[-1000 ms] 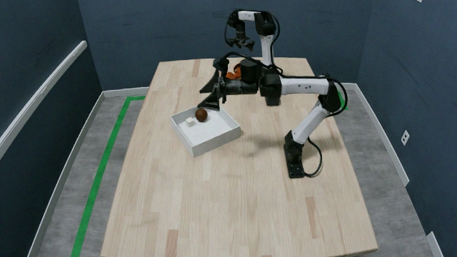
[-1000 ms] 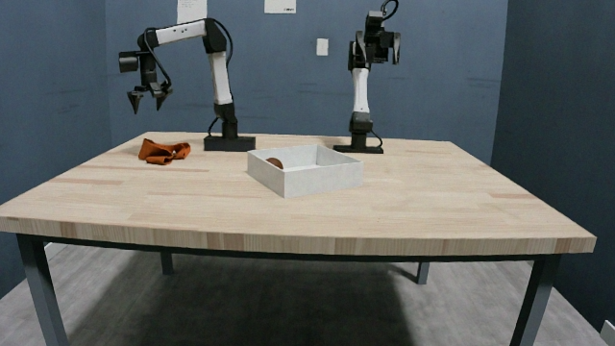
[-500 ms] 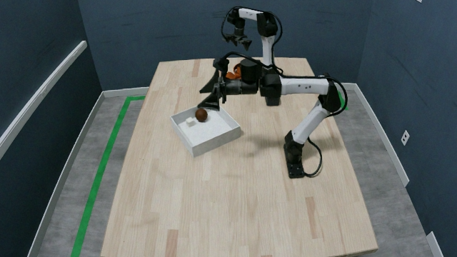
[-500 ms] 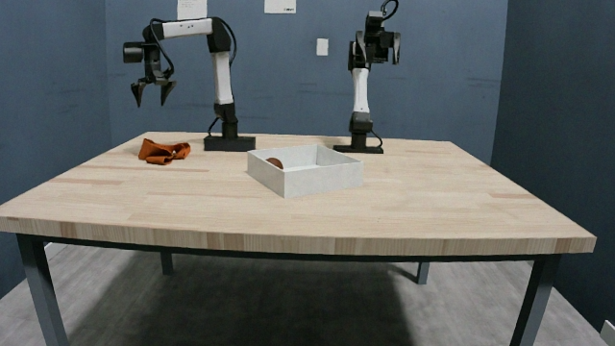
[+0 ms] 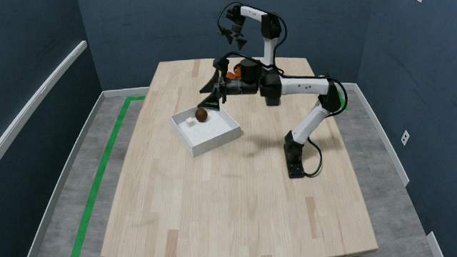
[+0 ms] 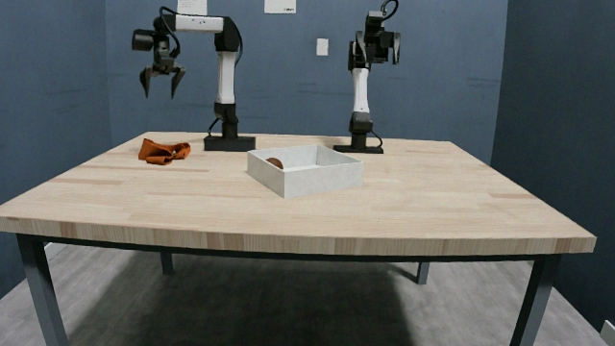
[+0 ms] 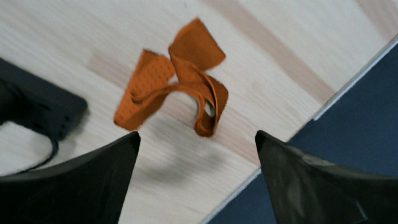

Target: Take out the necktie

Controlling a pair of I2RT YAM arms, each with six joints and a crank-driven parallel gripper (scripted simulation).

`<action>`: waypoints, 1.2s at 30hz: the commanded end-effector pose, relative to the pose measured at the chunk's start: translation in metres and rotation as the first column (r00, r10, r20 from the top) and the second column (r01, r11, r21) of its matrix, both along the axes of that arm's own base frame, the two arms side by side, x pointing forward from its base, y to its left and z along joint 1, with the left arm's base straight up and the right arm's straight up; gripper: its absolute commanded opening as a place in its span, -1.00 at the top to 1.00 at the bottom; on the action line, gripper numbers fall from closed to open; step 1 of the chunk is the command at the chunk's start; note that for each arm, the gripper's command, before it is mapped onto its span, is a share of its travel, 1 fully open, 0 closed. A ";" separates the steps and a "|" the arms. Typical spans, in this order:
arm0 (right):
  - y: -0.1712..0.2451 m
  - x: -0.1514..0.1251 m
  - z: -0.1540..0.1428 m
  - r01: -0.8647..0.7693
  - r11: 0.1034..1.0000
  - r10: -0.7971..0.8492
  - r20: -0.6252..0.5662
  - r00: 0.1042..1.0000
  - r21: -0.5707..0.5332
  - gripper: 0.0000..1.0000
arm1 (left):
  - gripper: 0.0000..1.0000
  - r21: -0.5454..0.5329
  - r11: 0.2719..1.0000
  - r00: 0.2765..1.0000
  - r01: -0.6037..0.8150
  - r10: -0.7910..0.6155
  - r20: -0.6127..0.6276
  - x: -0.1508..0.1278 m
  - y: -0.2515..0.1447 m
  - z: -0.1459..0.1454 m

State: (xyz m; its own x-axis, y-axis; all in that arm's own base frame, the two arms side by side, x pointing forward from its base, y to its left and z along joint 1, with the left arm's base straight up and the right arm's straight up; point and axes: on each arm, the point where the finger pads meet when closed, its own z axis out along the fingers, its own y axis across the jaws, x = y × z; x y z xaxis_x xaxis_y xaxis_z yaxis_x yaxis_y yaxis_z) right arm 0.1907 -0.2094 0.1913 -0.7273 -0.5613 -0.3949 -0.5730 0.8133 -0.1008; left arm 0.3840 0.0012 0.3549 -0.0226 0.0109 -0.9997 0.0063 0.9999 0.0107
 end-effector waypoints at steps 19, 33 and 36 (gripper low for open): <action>0.095 0.095 0.079 0.200 0.952 -0.290 0.469 0.834 0.234 -1.00 | -1.00 0.000 1.000 1.000 0.000 0.000 0.000 0.000 0.000 0.000; 0.146 0.143 0.114 0.227 0.894 -0.436 0.629 0.644 0.387 -1.00 | -1.00 0.000 1.000 1.000 0.000 0.000 0.000 0.000 0.000 0.000; 0.157 0.153 0.122 0.228 0.879 -0.466 0.653 0.597 0.420 -1.00 | -1.00 0.000 1.000 1.000 0.000 0.000 0.000 0.000 0.000 0.000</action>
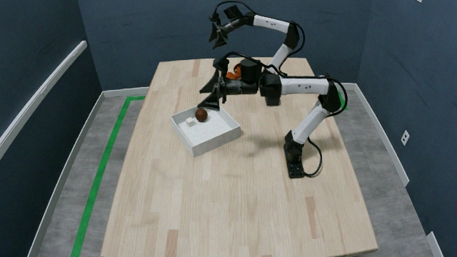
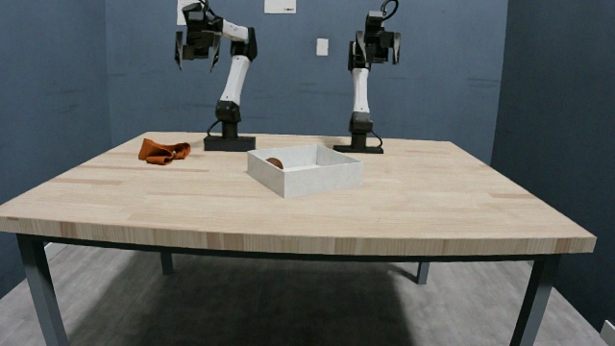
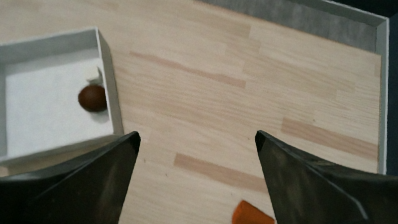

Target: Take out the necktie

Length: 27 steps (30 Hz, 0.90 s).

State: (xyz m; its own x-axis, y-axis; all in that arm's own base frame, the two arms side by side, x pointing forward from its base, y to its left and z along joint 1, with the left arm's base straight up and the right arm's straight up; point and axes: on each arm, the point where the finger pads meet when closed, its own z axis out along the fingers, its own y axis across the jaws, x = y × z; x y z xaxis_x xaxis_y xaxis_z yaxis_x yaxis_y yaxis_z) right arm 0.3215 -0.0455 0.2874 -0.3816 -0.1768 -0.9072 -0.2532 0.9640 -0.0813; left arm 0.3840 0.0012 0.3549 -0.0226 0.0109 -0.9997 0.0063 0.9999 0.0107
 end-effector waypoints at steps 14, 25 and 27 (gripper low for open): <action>0.027 0.052 0.049 0.220 0.968 -0.248 0.305 0.919 0.124 -1.00 | -1.00 0.000 1.000 1.000 0.000 0.000 0.000 0.000 0.000 0.000; 0.037 0.061 0.056 0.233 0.960 -0.274 0.347 0.897 0.155 -1.00 | -1.00 0.000 1.000 1.000 0.000 0.000 0.000 0.000 0.000 0.000; 0.037 0.061 0.056 0.233 0.960 -0.274 0.348 0.897 0.156 -1.00 | -1.00 0.000 1.000 1.000 0.000 0.000 0.000 0.000 0.000 0.000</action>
